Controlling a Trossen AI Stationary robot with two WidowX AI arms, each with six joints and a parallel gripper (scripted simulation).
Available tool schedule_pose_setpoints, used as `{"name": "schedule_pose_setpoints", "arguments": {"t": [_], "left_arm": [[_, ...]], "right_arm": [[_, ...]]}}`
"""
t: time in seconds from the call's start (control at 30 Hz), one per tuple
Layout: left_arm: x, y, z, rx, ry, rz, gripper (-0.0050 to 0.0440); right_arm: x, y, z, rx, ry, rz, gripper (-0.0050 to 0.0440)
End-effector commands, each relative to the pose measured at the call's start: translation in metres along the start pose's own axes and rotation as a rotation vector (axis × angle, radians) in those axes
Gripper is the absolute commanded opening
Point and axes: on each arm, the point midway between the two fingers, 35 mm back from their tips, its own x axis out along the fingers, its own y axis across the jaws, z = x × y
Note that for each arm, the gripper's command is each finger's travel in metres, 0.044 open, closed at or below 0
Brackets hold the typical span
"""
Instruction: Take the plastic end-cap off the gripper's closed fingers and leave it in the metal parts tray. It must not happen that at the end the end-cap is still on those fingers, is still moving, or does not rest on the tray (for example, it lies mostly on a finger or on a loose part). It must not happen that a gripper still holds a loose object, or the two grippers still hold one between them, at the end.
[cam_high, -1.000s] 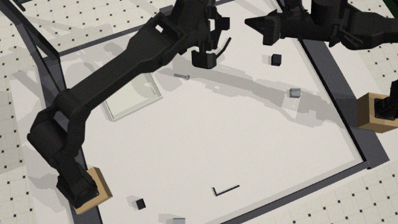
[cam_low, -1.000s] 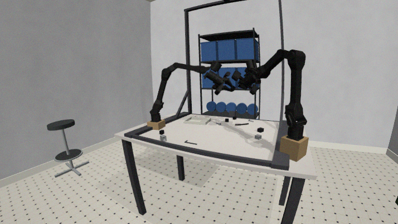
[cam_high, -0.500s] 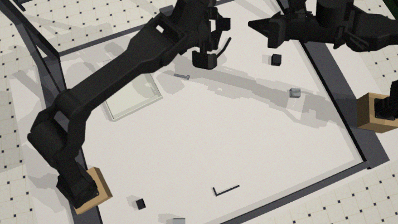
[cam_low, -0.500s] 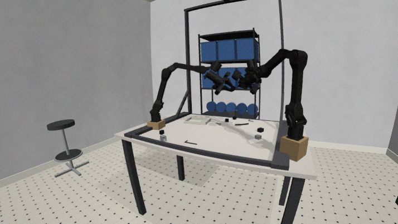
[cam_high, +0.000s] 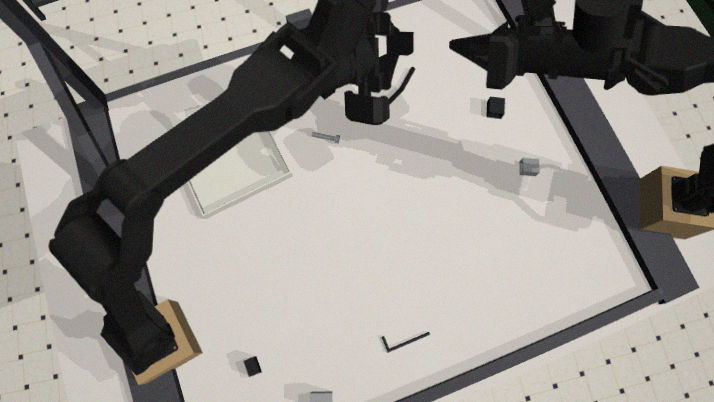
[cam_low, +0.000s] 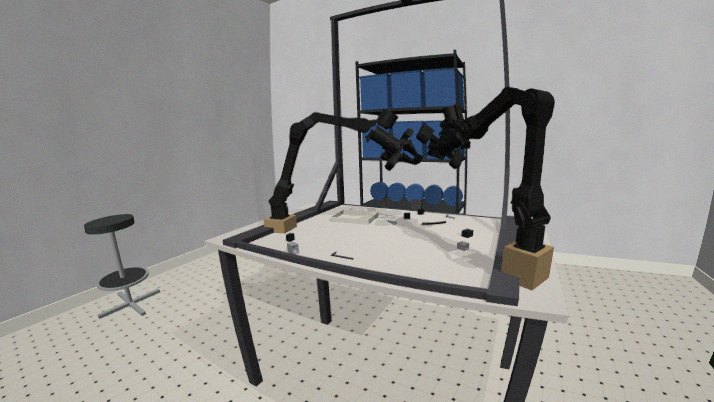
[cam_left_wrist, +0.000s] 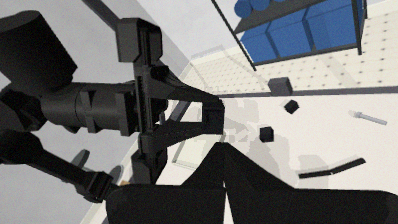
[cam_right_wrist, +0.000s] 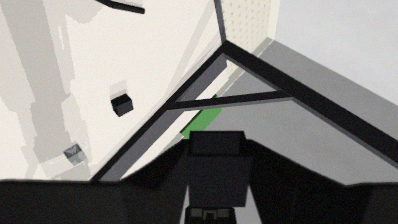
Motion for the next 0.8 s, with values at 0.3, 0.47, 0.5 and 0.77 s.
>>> {"name": "schedule_pose_setpoints", "arguments": {"t": [0.3, 0.47, 0.5, 0.77], "left_arm": [[-0.038, 0.028, 0.008, -0.150, -0.054, 0.093, 0.0000], [-0.057, 0.039, 0.009, -0.243, -0.088, 0.134, 0.0000], [-0.063, 0.042, 0.009, -0.271, -0.099, 0.146, 0.0000], [-0.115, 0.062, 0.008, -0.501, -0.201, 0.239, 0.0000]], "right_arm": [[-0.011, -0.012, -0.007, 0.002, 0.020, -0.033, 0.0000], [-0.011, -0.012, -0.007, 0.002, 0.020, -0.033, 0.0000], [-0.011, -0.012, -0.007, 0.002, 0.020, -0.033, 0.0000], [-0.011, -0.012, -0.007, 0.002, 0.020, -0.033, 0.0000]]}}
